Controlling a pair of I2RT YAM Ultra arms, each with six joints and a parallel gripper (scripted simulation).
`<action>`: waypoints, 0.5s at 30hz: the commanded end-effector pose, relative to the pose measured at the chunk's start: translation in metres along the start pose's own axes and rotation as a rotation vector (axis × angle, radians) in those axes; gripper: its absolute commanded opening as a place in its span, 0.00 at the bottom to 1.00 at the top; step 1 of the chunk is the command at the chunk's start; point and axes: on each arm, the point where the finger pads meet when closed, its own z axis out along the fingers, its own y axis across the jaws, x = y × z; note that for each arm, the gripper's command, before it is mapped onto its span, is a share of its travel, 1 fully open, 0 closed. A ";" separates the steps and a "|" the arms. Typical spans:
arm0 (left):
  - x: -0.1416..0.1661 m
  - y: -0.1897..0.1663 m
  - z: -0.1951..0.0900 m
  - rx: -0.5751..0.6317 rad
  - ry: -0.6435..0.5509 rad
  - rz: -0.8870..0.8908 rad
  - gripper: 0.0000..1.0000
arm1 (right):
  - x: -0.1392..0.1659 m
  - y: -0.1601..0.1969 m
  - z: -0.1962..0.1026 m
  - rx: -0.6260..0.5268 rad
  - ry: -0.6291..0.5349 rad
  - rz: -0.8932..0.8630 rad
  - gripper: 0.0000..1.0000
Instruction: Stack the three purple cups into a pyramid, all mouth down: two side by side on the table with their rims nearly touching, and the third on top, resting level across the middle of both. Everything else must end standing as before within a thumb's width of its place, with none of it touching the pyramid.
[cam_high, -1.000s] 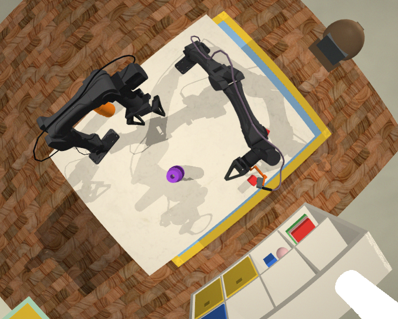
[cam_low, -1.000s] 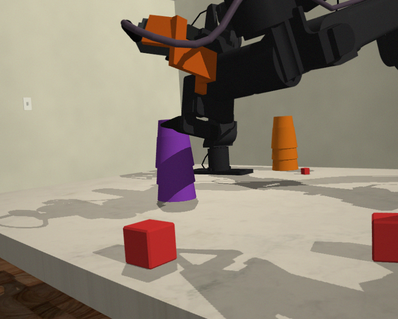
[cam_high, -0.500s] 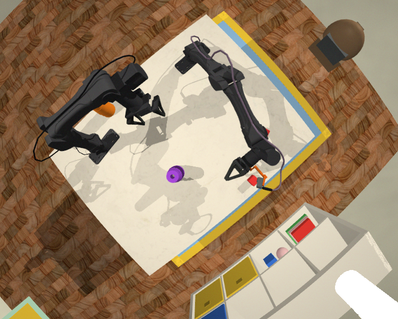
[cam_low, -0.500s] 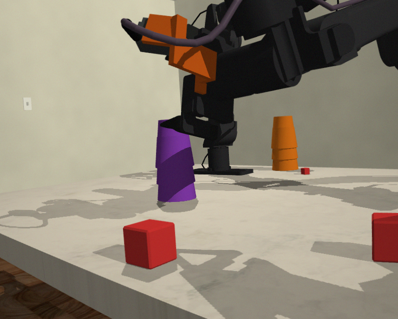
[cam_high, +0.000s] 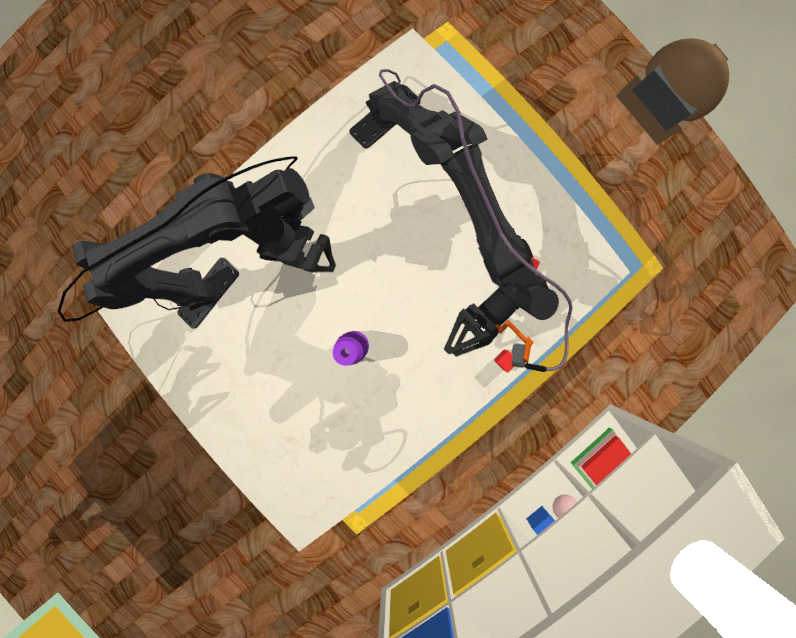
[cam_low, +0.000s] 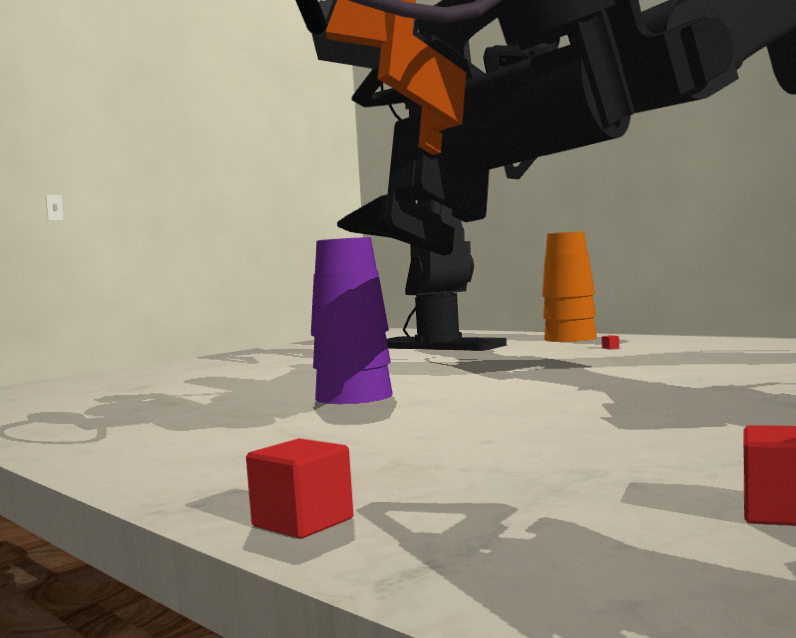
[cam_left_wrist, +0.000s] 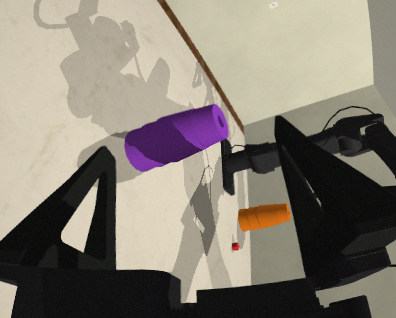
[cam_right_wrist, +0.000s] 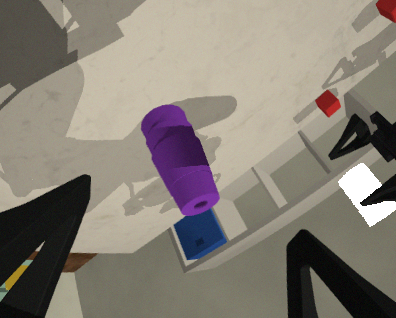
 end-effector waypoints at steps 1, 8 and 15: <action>0.006 -0.016 0.007 -0.008 -0.022 0.074 1.00 | 0.007 -0.010 -0.003 0.035 -0.078 0.245 1.00; 0.018 -0.030 0.005 -0.034 -0.054 0.126 1.00 | 0.031 -0.018 0.010 0.016 -0.103 0.539 1.00; 0.028 -0.042 0.003 -0.058 -0.082 0.172 1.00 | 0.047 -0.024 0.020 0.003 -0.123 0.746 1.00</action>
